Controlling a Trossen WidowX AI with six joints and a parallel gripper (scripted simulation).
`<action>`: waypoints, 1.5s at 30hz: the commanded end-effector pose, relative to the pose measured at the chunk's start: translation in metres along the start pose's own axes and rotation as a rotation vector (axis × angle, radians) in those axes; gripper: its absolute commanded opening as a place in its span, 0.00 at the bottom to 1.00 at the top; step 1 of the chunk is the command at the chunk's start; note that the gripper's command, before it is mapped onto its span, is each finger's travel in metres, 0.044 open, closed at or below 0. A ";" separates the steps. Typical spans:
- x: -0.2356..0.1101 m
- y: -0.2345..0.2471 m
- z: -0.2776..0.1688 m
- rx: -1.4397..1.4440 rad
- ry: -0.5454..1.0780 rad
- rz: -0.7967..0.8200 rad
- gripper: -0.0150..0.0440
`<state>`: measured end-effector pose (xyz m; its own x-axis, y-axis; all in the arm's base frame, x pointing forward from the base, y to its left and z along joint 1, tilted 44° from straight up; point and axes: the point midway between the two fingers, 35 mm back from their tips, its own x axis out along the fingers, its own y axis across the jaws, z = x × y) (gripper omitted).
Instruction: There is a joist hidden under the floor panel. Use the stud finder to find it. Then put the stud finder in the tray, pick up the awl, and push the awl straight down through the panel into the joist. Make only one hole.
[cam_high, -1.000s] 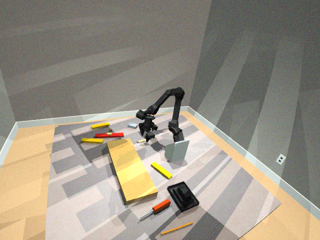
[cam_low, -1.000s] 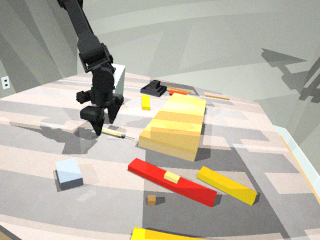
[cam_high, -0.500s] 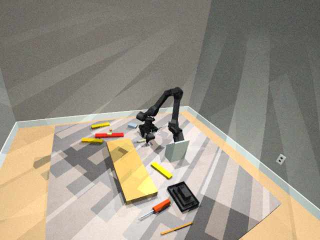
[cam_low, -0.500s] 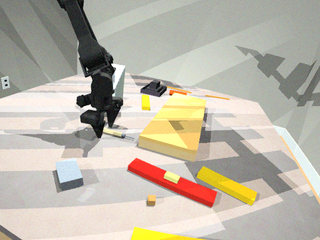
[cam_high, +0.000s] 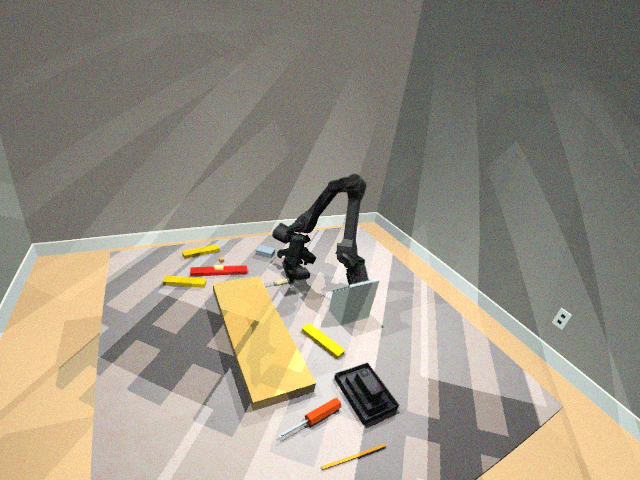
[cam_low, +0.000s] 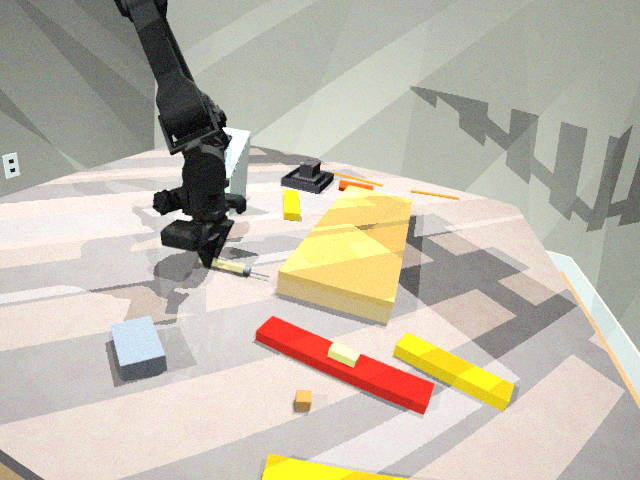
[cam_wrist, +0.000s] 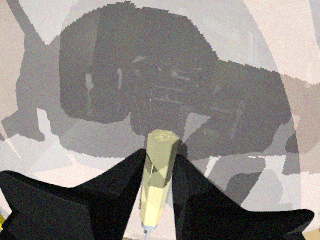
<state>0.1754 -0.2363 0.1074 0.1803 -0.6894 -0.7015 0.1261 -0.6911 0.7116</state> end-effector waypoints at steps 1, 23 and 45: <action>0.001 -0.001 0.000 -0.005 0.001 -0.003 0.34; -0.097 0.000 -0.014 0.000 0.001 -0.016 0.25; -0.119 -0.008 -0.031 -0.356 0.210 -0.020 0.25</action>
<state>0.1796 -0.1443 0.1889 0.3299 -0.6109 -0.7197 0.3992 -0.6006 0.6928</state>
